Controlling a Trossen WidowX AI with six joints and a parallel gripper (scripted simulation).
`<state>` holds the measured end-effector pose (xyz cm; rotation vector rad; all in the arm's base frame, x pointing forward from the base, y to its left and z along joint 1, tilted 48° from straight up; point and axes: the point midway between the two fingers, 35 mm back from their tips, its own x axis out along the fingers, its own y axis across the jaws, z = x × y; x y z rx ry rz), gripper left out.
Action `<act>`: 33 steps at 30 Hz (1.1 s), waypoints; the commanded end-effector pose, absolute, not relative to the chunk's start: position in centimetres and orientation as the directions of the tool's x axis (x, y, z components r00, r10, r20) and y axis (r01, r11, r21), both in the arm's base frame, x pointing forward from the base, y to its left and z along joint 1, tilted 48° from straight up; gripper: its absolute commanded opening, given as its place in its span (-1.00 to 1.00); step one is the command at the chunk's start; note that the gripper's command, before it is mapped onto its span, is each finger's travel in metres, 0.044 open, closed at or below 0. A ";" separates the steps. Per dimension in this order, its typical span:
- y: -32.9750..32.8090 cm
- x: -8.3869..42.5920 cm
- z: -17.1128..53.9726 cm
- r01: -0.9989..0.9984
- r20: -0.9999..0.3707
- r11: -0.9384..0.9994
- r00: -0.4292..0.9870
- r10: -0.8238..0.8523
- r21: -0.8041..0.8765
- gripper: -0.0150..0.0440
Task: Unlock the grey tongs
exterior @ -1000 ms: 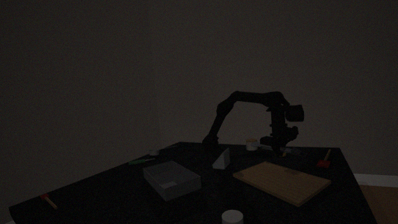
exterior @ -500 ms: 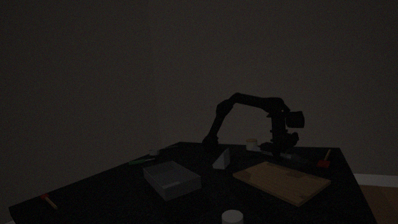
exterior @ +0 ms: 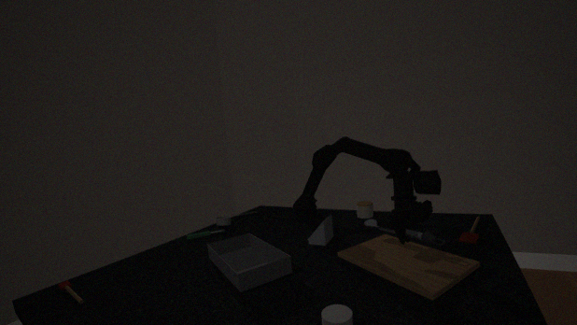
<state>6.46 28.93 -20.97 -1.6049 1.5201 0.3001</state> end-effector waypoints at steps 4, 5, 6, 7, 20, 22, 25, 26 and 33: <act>28.0 6.8 -21.7 -0.897 -0.694 0.134 0.224 -0.684 -0.421 -1.00; 27.8 6.8 -21.8 -0.897 -0.694 0.134 0.224 -0.684 -0.421 -1.00; 27.7 6.8 -21.9 -0.897 -0.694 0.135 0.223 -0.684 -0.421 -1.00; 27.5 6.8 -21.9 -0.897 -0.694 0.135 0.223 -0.685 -0.421 -1.00; 27.4 6.8 -22.0 -0.897 -0.693 0.139 0.218 -0.688 -0.420 -0.47; 27.4 6.8 -22.0 -0.897 -0.693 0.139 0.218 -0.688 -0.420 -0.29; 27.4 6.8 -22.0 -0.897 -0.693 0.139 0.218 -0.688 -0.420 -0.02; 27.4 6.8 -22.0 -0.897 -0.693 0.139 0.218 -0.688 -0.420 0.07; 27.4 6.8 -22.0 -0.897 -0.693 0.139 0.218 -0.688 -0.420 0.69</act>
